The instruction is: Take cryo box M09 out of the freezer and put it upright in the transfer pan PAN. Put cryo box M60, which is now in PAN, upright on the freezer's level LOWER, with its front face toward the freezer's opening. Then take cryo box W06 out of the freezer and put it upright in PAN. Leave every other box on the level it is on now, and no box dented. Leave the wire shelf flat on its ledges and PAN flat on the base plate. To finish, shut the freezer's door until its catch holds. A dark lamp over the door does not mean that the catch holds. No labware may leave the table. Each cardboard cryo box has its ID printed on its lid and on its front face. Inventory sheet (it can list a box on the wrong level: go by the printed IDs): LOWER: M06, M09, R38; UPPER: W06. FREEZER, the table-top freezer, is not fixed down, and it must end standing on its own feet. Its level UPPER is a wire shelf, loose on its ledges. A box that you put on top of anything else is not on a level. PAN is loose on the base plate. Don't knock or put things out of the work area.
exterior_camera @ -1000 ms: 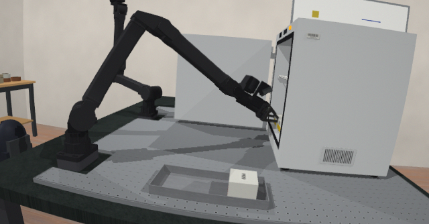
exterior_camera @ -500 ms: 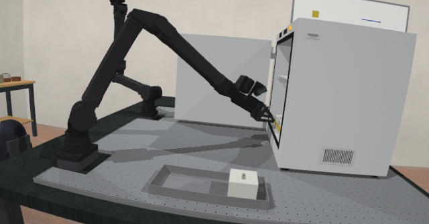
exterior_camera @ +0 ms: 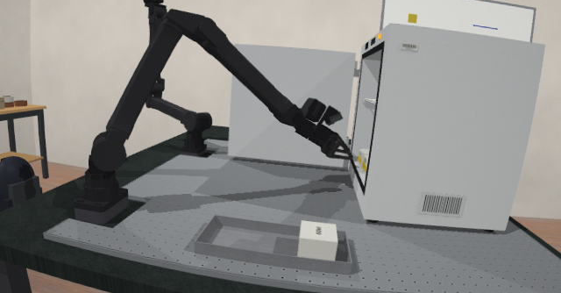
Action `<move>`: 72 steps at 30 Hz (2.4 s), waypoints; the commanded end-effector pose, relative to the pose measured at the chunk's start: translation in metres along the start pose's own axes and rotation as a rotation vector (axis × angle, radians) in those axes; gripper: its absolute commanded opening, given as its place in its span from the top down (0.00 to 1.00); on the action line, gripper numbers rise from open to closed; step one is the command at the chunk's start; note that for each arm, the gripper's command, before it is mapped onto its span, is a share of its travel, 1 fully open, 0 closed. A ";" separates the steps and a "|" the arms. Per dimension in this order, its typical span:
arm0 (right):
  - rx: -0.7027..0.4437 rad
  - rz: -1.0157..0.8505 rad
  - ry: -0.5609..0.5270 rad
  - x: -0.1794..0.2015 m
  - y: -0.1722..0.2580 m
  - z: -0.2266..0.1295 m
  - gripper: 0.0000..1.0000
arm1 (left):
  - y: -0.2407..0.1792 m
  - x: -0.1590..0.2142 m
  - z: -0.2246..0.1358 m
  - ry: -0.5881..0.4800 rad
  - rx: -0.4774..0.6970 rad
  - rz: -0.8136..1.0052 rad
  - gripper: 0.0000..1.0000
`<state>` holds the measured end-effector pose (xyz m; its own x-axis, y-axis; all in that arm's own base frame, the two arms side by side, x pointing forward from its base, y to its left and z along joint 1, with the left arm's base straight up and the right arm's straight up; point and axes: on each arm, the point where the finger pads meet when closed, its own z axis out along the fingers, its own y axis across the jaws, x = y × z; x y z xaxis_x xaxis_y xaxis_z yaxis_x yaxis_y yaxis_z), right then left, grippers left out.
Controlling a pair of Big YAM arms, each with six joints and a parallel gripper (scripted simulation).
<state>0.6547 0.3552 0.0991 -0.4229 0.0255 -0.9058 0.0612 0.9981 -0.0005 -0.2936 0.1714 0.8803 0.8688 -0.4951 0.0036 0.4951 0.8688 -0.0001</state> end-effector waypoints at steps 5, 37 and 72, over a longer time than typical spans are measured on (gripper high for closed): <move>-0.014 0.027 -0.027 -0.004 0.007 -0.017 0.12 | 0.000 0.017 0.004 0.033 0.000 -0.011 1.00; -0.018 0.037 -0.035 0.009 0.007 -0.063 0.12 | 0.000 0.017 0.004 0.033 0.000 -0.011 1.00; 0.002 0.010 -0.004 0.037 0.000 -0.062 0.12 | 0.000 0.017 0.004 0.033 0.000 -0.011 1.00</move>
<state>0.5817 0.3589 0.0984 -0.4242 0.0250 -0.9052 0.0607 0.9982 -0.0008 -0.2937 0.1714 0.8803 0.8688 -0.4951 0.0036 0.4951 0.8688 -0.0001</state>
